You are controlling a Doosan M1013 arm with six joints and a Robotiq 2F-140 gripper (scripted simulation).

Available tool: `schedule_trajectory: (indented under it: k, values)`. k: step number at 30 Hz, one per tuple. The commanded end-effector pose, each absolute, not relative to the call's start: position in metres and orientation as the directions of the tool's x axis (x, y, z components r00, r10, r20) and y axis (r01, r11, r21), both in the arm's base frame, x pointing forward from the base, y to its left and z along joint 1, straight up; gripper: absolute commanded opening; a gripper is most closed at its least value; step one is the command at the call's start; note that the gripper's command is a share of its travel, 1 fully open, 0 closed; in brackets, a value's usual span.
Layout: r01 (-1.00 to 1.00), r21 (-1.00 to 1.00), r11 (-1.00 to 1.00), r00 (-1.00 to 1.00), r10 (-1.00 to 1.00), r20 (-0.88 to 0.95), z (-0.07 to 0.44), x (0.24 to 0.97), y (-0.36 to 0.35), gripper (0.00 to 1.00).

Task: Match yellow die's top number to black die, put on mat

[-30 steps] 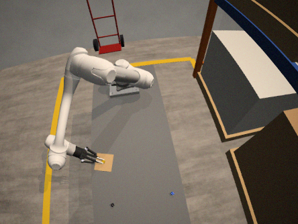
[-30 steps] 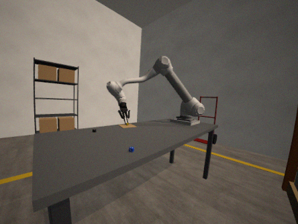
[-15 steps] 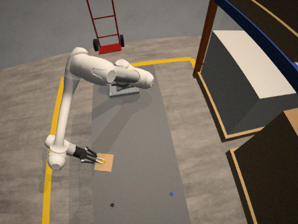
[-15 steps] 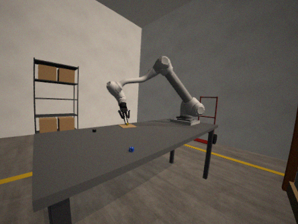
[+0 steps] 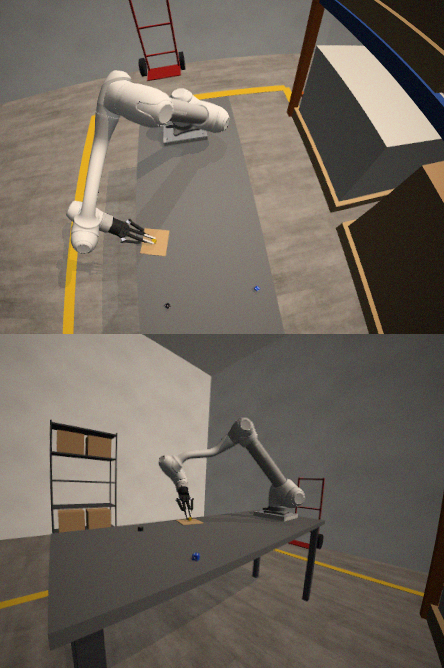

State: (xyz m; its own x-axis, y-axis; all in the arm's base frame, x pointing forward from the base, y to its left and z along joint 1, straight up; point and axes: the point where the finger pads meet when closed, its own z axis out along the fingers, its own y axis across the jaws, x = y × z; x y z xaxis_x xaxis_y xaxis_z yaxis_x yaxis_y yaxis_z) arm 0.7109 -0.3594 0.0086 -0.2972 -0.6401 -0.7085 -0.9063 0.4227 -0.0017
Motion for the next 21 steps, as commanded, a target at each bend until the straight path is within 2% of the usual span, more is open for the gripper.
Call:
schedule_trajectory:
  k: [1, 21]
  values:
    - [-0.906, -0.002, 0.423, -0.297, -0.64, -0.709, 0.0088, 0.7109, -0.3594, 0.18]
    - [-0.906, -0.002, 0.423, -0.297, -0.64, -0.709, 0.0051, 0.7109, -0.3594, 0.18]
